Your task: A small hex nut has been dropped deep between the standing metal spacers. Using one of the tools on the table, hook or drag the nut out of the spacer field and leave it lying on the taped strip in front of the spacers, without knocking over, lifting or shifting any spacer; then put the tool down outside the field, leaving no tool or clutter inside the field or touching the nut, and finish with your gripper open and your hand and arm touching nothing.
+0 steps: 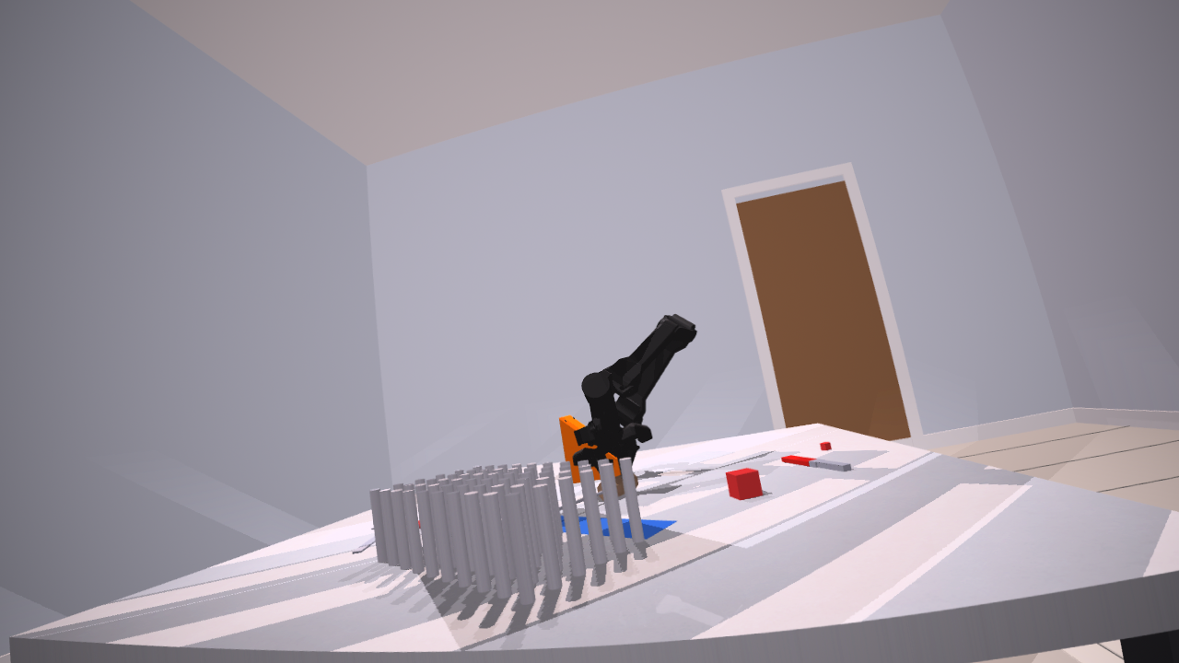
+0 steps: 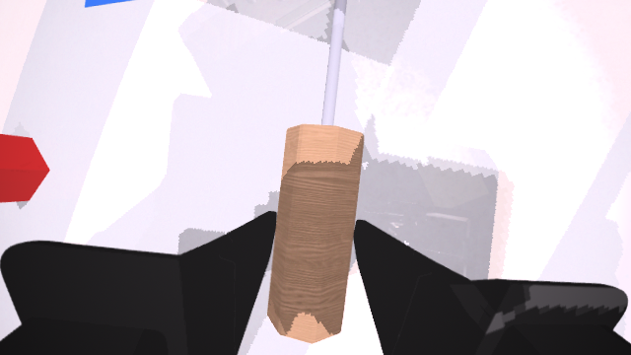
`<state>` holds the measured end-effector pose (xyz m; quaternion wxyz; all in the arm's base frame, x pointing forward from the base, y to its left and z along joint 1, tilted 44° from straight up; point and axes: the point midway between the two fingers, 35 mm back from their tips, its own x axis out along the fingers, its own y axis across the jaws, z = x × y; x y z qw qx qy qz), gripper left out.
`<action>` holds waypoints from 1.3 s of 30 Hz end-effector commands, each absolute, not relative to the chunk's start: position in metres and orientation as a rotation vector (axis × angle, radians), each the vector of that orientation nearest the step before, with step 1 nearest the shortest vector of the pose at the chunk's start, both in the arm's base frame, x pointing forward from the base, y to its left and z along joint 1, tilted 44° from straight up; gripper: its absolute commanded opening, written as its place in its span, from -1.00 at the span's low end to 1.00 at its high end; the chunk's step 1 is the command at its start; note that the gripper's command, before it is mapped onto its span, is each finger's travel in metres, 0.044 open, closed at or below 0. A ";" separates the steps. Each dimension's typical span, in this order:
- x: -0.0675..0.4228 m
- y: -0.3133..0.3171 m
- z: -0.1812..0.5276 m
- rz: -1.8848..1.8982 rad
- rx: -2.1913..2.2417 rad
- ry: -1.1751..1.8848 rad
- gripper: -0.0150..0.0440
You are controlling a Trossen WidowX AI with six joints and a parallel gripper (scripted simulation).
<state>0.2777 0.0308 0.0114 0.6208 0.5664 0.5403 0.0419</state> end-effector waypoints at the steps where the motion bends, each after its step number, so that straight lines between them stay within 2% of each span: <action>1: 0.275 0.031 0.012 0.090 1.302 1.242 -0.49; 39: 0.272 0.020 0.032 0.095 1.298 1.242 -0.49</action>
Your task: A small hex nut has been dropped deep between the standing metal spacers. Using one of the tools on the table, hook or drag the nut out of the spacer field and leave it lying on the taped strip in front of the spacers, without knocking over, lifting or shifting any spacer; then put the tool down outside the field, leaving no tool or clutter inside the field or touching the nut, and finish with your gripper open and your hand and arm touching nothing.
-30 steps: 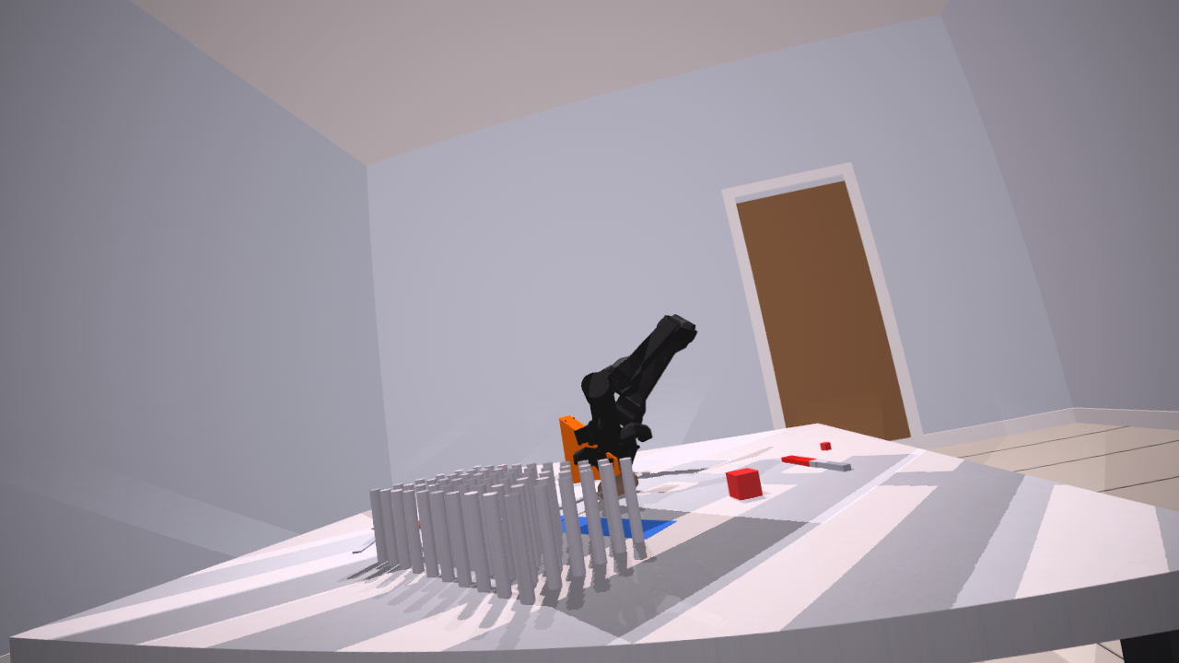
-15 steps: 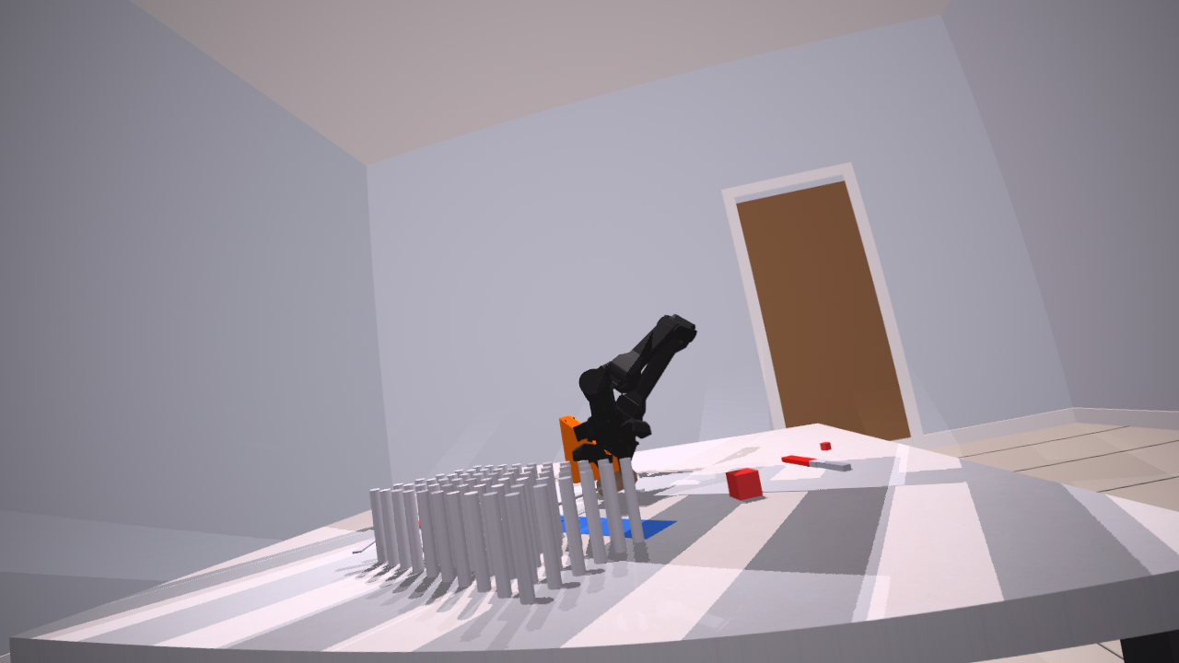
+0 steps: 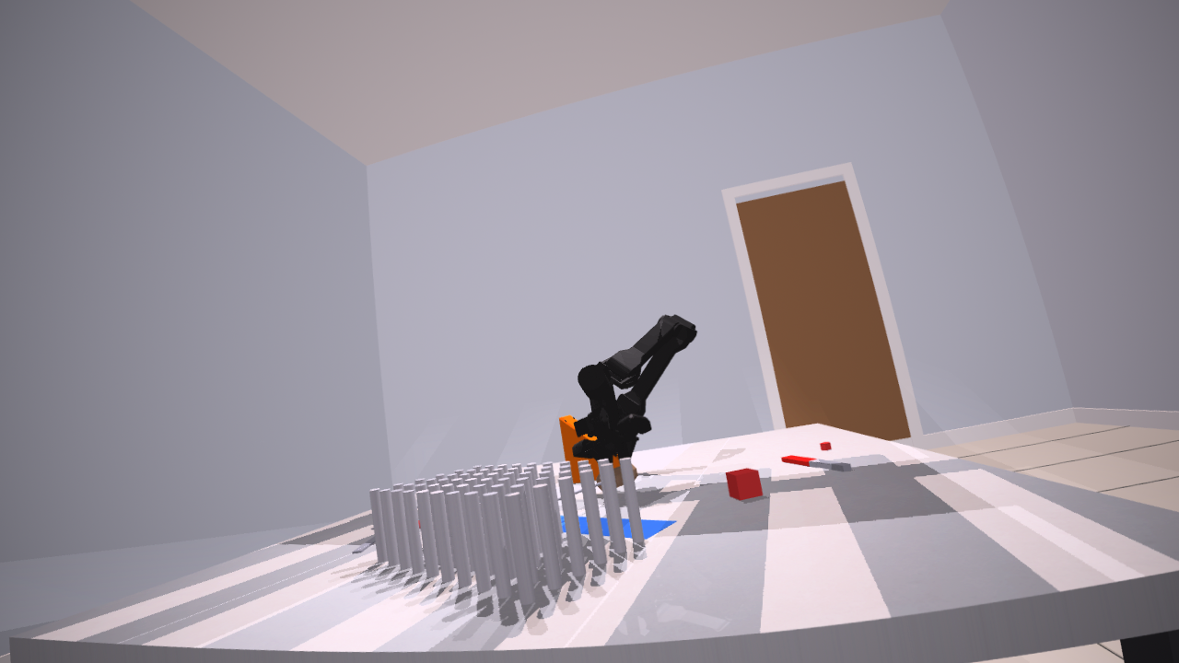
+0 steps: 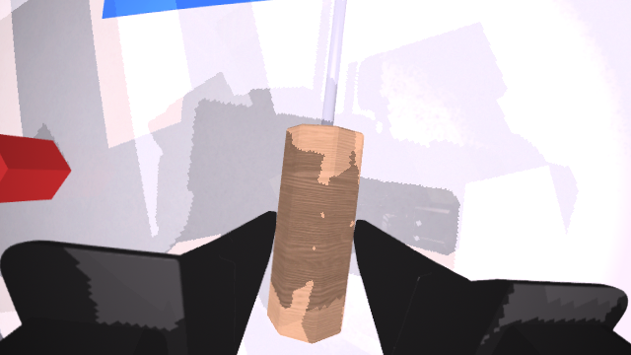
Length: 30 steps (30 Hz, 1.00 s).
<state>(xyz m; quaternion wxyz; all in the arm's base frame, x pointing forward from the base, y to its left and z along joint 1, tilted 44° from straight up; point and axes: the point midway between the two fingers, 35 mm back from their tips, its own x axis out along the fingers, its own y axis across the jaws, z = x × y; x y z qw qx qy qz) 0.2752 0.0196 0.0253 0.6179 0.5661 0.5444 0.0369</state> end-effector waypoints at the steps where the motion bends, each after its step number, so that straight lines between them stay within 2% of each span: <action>1: 0.270 0.021 0.033 0.095 1.298 1.242 -0.49; 12: 0.243 0.030 0.046 0.091 1.300 1.243 -0.49; 30: 0.254 -0.017 0.086 0.075 1.285 1.250 -0.49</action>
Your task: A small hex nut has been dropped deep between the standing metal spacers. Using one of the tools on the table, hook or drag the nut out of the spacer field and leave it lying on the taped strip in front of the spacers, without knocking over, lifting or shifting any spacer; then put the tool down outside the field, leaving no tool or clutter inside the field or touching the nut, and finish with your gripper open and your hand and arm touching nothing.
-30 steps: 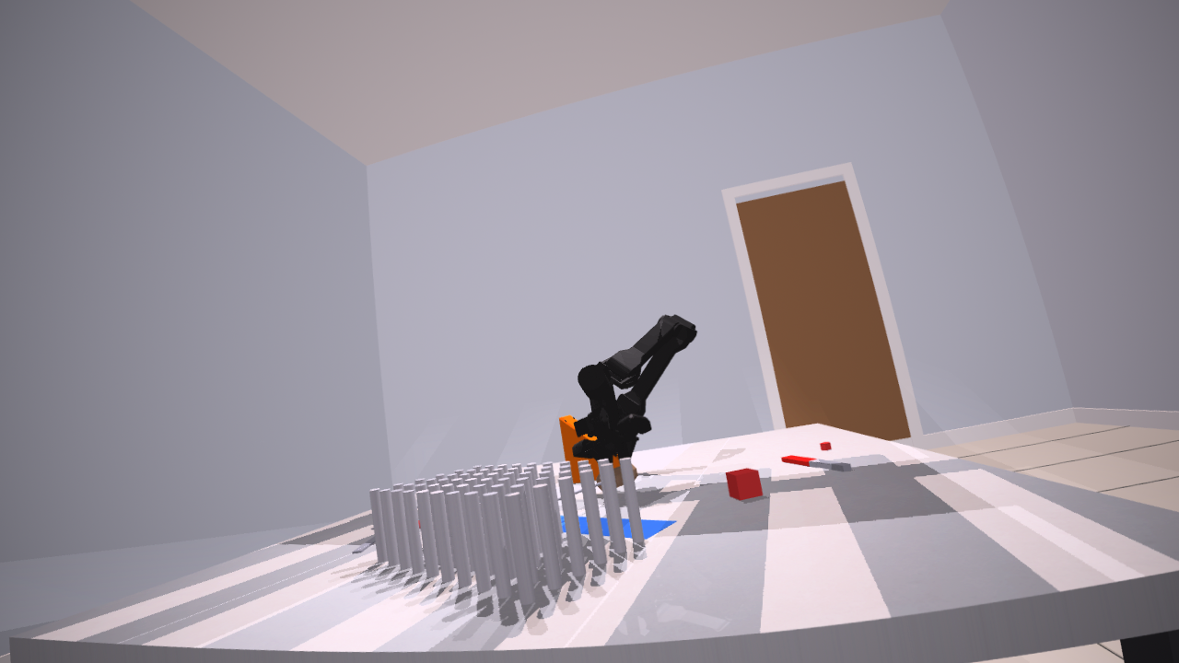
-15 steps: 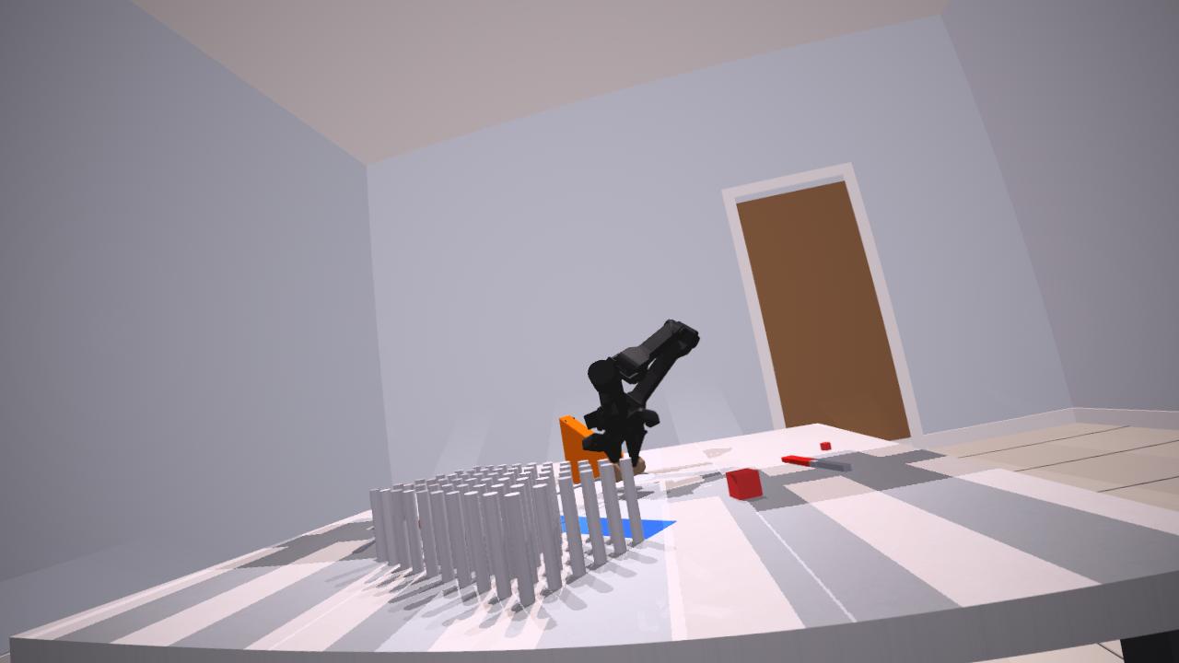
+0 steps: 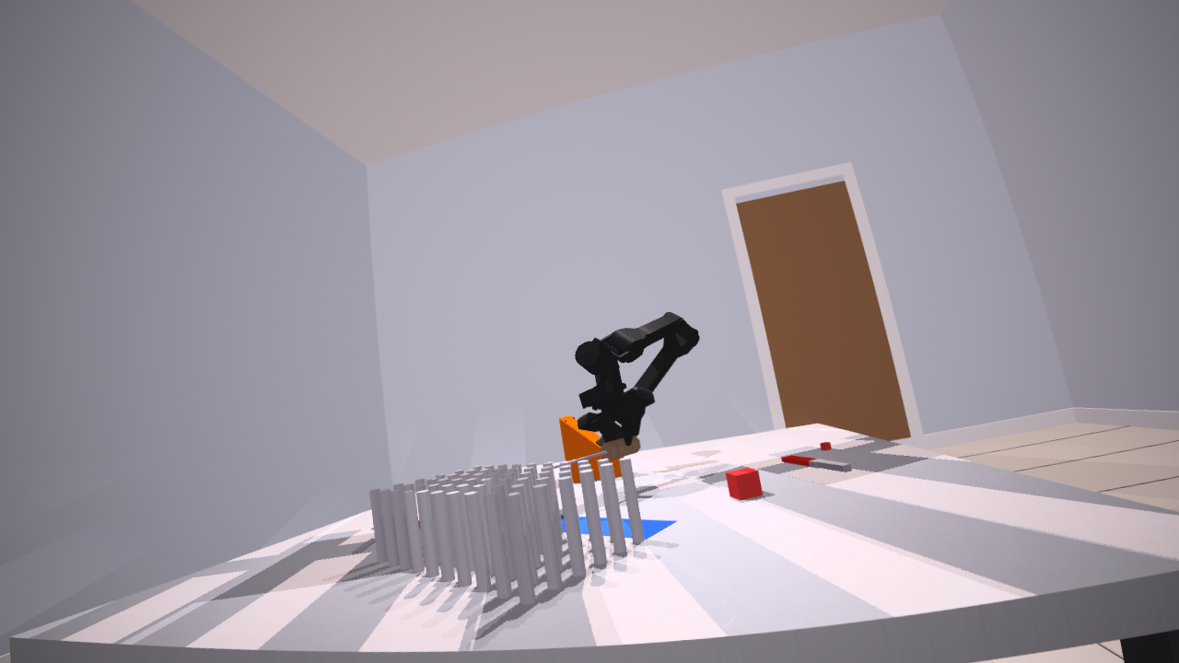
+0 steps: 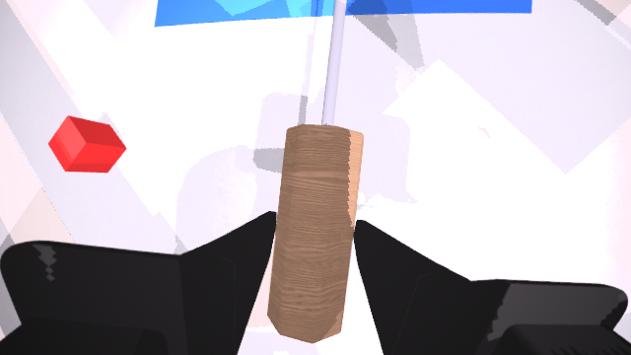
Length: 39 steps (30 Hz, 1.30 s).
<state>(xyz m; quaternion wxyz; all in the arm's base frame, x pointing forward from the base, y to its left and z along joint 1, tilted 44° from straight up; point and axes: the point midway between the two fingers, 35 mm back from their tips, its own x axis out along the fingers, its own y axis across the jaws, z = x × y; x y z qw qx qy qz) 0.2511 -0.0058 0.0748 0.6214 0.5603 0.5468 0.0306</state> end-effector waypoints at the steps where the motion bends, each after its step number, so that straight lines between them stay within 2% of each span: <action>1: 0.254 -0.020 0.089 0.075 1.285 1.250 -0.49; 16: 0.249 -0.061 0.136 0.087 1.296 1.245 -0.49; 18: 0.250 -0.054 0.123 0.059 1.307 1.263 -0.49; 39: 0.266 -0.149 0.080 -0.601 1.694 1.396 -0.49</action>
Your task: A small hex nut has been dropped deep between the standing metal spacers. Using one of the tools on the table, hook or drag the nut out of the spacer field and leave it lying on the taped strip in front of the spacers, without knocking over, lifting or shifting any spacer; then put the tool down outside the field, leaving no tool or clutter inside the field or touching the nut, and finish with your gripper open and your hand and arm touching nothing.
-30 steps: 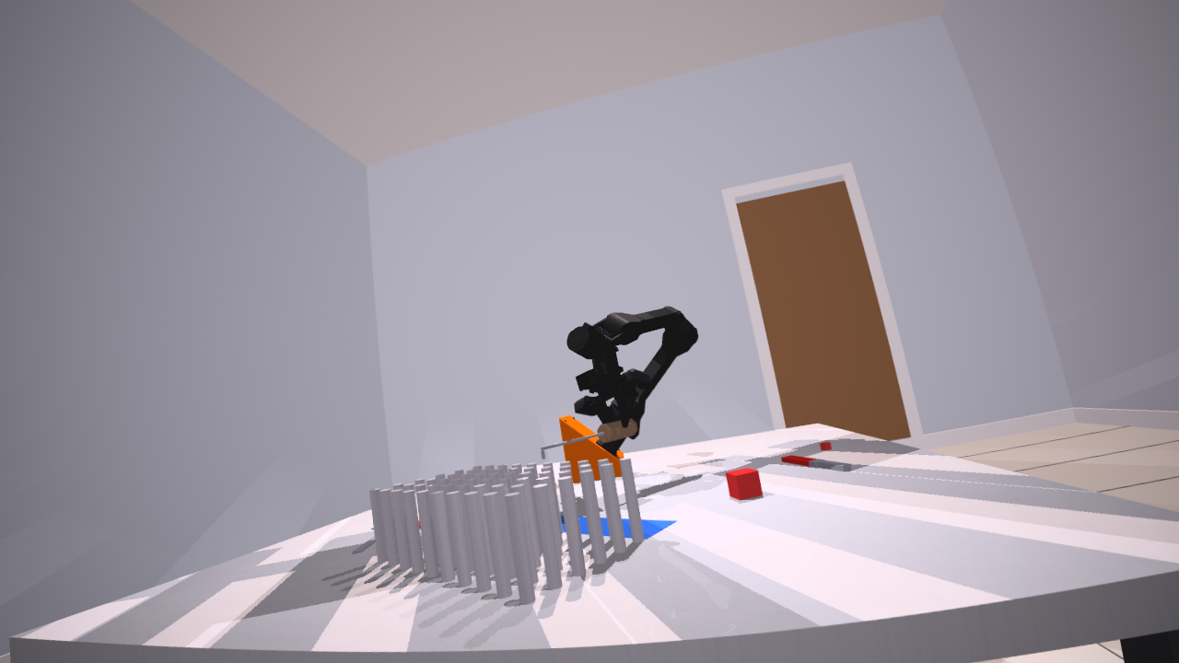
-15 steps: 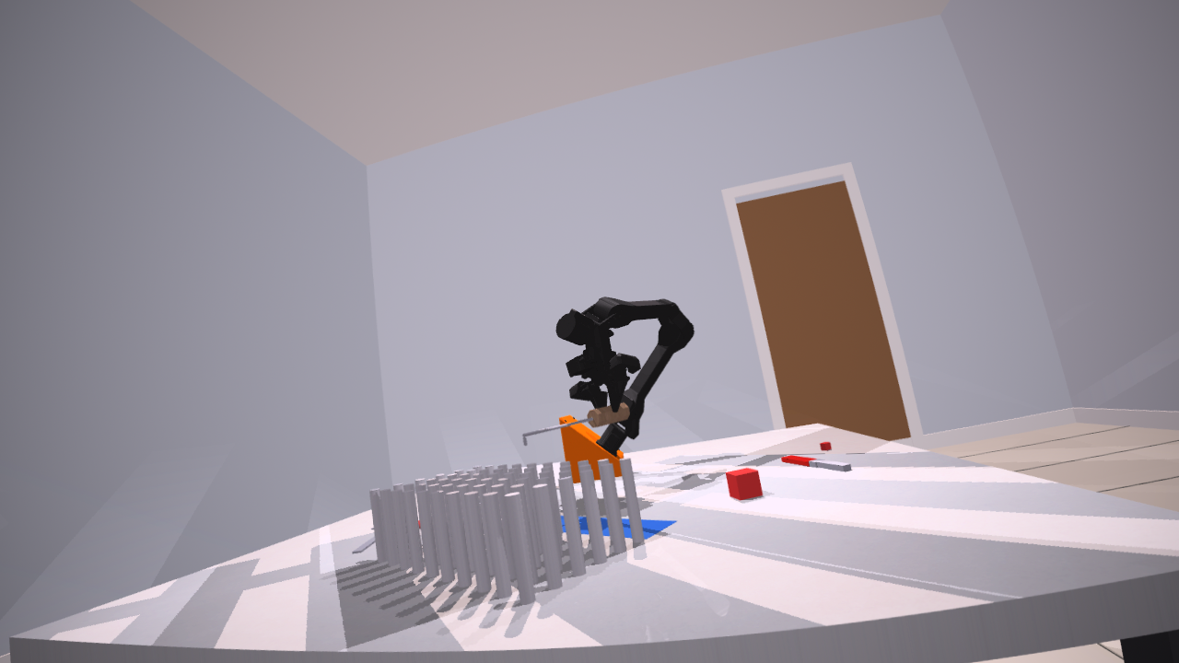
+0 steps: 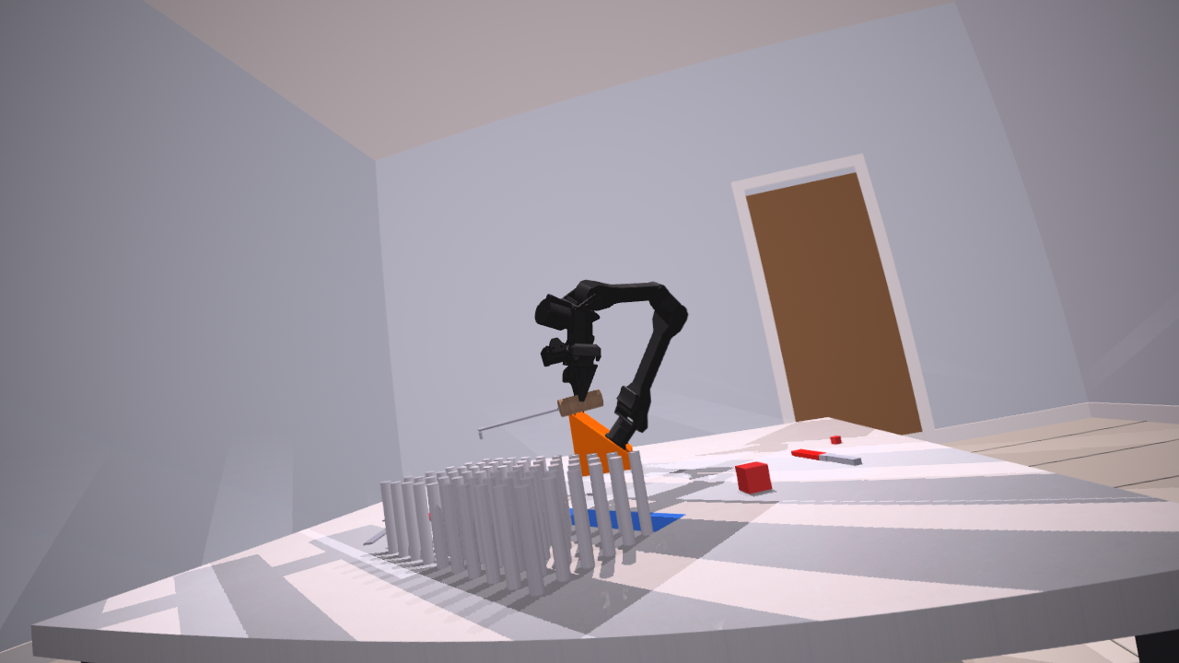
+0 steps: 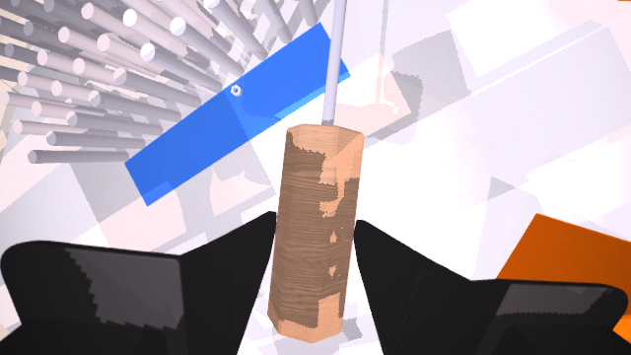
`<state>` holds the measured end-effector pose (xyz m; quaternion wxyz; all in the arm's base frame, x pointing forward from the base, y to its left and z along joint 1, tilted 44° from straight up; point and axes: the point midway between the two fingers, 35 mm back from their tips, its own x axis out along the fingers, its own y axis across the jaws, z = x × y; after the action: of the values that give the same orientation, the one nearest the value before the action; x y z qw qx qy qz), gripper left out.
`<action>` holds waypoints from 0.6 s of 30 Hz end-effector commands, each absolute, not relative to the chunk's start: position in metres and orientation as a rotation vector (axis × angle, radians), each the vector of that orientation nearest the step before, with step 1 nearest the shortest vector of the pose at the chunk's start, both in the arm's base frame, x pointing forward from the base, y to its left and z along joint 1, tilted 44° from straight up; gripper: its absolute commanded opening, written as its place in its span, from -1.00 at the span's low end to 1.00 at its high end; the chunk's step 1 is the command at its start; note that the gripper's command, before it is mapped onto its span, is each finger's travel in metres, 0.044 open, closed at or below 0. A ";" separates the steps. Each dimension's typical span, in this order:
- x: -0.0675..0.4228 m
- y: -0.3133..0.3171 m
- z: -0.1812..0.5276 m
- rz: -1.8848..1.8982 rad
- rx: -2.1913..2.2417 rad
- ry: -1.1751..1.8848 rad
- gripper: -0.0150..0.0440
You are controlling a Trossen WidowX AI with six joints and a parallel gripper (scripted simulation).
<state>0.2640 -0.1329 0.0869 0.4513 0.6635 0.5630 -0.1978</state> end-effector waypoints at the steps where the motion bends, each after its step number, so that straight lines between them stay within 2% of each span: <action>1: 0.266 -0.153 0.078 -0.635 1.712 1.399 -0.49; 18: 0.263 -0.222 0.033 -1.261 1.974 1.357 -0.49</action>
<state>0.2644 -0.2069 0.0426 0.2516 0.7109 0.5083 -0.4158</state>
